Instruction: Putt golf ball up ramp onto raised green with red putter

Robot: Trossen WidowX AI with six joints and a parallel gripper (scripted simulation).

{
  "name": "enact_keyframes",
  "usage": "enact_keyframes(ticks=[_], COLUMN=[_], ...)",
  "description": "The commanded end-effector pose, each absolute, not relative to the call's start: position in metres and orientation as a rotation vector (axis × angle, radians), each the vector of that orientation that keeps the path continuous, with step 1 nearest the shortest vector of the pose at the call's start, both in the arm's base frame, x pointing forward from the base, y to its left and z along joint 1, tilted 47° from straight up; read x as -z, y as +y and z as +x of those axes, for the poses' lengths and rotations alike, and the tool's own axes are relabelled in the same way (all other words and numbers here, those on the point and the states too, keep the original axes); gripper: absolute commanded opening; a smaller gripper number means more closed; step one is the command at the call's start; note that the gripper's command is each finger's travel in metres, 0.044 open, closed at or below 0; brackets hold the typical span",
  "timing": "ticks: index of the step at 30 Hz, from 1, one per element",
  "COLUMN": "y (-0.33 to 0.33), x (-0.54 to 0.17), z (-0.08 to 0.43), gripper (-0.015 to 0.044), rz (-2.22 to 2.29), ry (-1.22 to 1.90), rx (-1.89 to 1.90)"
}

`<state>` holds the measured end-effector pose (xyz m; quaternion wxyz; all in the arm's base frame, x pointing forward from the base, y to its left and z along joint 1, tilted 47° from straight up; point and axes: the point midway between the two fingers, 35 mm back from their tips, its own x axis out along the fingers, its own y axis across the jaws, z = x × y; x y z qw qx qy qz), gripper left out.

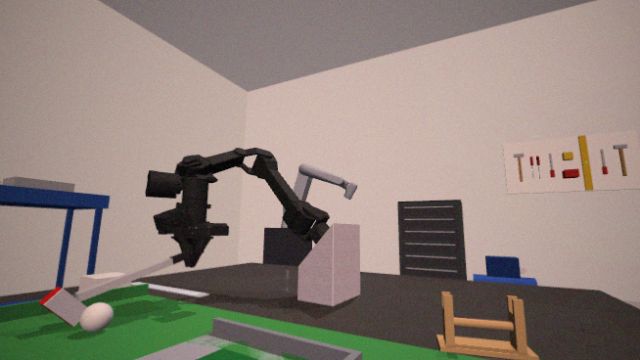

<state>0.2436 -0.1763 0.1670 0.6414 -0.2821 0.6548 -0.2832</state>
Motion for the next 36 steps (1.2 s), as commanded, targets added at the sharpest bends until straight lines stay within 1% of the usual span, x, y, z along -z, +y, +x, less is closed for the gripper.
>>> enact_keyframes(ticks=[1, 12, 17, 23, 30, 36], y=[-0.187, -0.190, -0.149, -0.100, -0.095, -0.073], x=[-0.179, -0.179, -0.133, -0.083, -0.085, -0.104], z=[0.246, 0.245, 0.254, 0.245, 0.245, 0.247], gripper=[0.0000, 0.0000, 0.0000, 0.0000, 0.0000, 0.0000], rz=[-0.644, -0.641, -0.628, -0.641, -0.641, -0.638], ry=[1.481, 1.486, 1.489, 1.485, 1.484, 1.486], rx=[0.644, 0.649, 0.632, 0.636, 0.635, 0.632])
